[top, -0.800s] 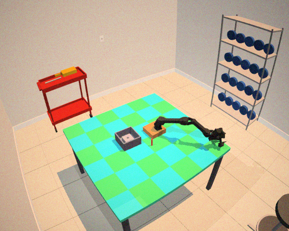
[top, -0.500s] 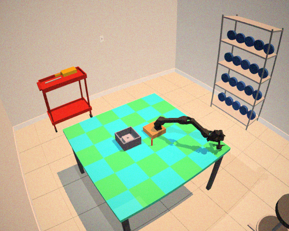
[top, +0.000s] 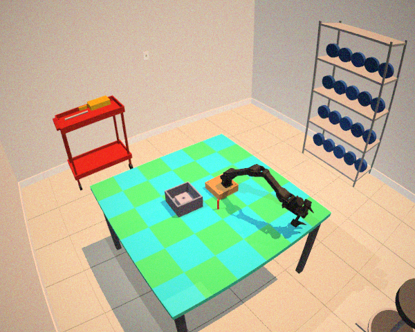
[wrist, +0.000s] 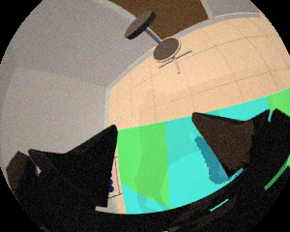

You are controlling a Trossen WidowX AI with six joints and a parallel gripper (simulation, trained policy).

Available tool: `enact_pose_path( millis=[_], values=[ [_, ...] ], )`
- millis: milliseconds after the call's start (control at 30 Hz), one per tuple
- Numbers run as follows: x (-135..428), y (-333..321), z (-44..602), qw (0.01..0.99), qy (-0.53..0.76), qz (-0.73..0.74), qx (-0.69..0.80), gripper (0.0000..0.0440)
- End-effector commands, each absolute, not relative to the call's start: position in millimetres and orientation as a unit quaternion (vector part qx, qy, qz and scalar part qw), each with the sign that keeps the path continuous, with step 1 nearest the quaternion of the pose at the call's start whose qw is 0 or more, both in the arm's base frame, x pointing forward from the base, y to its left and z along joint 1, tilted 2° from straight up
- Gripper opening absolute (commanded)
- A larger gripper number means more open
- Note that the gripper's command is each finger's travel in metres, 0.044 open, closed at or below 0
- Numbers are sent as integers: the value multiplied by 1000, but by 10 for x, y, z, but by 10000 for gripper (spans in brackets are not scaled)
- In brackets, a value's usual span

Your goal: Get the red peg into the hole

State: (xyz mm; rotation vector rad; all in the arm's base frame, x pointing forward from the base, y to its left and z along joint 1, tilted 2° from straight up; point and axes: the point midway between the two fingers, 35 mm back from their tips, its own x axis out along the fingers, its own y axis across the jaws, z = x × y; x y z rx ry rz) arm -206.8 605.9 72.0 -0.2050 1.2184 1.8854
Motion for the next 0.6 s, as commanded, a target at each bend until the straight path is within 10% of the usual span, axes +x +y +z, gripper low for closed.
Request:
enact_pose_path(
  millis=[0,567],
  values=[
    [-1691,6033,727,460,515,719,-80,421],
    [180,5413,978,591,640,490,-31,399]
  ],
)
